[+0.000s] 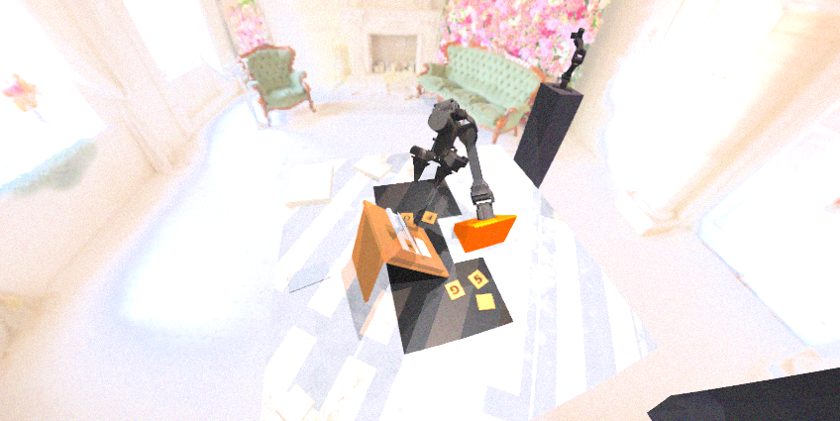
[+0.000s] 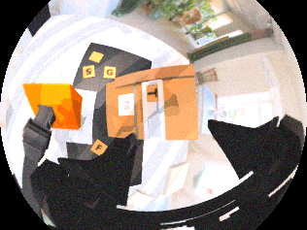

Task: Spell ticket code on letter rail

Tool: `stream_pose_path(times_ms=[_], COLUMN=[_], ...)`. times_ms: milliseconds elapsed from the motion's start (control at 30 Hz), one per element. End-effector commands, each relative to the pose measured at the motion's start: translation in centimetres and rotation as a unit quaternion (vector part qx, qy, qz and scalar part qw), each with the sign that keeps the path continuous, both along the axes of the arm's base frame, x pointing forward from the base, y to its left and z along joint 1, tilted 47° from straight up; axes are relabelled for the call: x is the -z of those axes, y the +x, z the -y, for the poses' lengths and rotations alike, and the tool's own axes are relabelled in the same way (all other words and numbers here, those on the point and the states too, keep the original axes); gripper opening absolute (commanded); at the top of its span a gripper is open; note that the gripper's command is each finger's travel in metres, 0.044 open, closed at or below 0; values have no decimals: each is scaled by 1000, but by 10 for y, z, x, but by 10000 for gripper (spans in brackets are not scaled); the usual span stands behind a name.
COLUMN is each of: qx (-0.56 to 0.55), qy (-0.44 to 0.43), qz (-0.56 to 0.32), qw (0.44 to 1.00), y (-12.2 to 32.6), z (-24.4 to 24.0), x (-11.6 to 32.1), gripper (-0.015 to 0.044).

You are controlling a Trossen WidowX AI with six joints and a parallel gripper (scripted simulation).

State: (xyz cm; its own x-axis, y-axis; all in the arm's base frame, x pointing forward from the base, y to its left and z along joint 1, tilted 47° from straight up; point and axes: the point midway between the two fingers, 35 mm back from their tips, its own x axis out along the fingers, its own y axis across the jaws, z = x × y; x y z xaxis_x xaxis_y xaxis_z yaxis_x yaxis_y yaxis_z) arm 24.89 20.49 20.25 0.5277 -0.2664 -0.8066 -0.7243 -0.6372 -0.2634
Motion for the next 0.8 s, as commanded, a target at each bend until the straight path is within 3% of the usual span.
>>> stream_pose_path(times_ms=[0, 333, 433, 467, 767], qx=[-23, -23, -14, -7, 100], qy=[-11, -11, -13, -15, -49], qz=[-9, -9, -14, -18, -61], qw=[1000, 1000, 1000, 1000, 992], y=[-3, -3, -1, 1, 7], z=[0, 0, -5, -8, -30], x=[1, 1, 12, 21, 153], gripper=[440, 440, 361, 340, 340])
